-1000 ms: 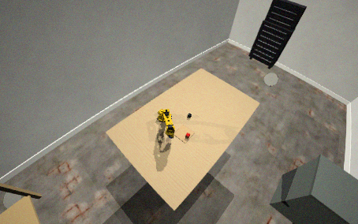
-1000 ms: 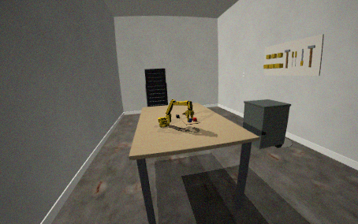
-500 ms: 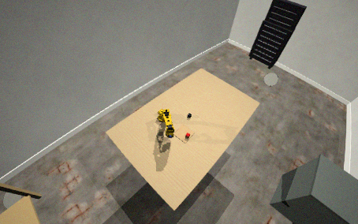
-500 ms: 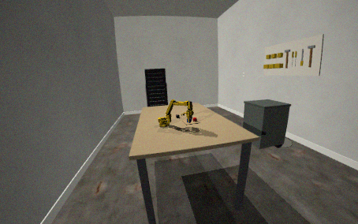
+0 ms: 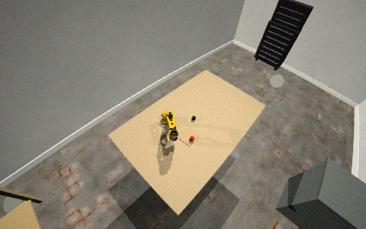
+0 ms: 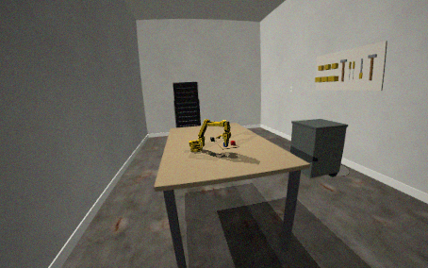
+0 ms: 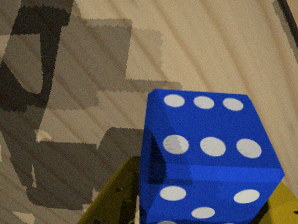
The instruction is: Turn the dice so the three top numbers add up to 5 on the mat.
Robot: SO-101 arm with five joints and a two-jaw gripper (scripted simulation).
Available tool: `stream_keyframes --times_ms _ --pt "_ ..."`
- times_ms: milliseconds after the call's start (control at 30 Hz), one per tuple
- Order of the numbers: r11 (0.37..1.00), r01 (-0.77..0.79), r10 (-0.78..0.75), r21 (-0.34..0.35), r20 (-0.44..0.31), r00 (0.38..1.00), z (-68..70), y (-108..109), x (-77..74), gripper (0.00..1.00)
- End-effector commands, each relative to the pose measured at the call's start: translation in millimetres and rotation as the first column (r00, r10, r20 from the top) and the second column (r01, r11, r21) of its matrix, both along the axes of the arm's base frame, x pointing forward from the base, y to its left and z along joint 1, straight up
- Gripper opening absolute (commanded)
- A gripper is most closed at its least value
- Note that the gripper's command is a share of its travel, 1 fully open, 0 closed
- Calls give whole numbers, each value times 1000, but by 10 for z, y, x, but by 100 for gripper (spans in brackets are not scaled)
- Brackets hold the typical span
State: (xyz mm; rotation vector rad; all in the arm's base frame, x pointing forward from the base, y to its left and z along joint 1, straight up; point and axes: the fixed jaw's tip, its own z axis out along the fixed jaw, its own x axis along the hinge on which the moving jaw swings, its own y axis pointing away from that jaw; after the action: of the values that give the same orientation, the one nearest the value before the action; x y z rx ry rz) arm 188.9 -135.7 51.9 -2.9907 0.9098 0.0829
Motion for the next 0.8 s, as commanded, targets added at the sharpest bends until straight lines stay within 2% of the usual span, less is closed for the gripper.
stream_keyframes --times_ms 0,400,433,767 --pt "1000 -15 15 -22 36 999 85 -43 27 0" --pt "999 -28 29 -22 36 999 85 -45 28 0" --pt "998 -27 31 -51 77 997 107 -89 92 0" --pt "998 -27 31 -51 77 997 107 -89 92 0"
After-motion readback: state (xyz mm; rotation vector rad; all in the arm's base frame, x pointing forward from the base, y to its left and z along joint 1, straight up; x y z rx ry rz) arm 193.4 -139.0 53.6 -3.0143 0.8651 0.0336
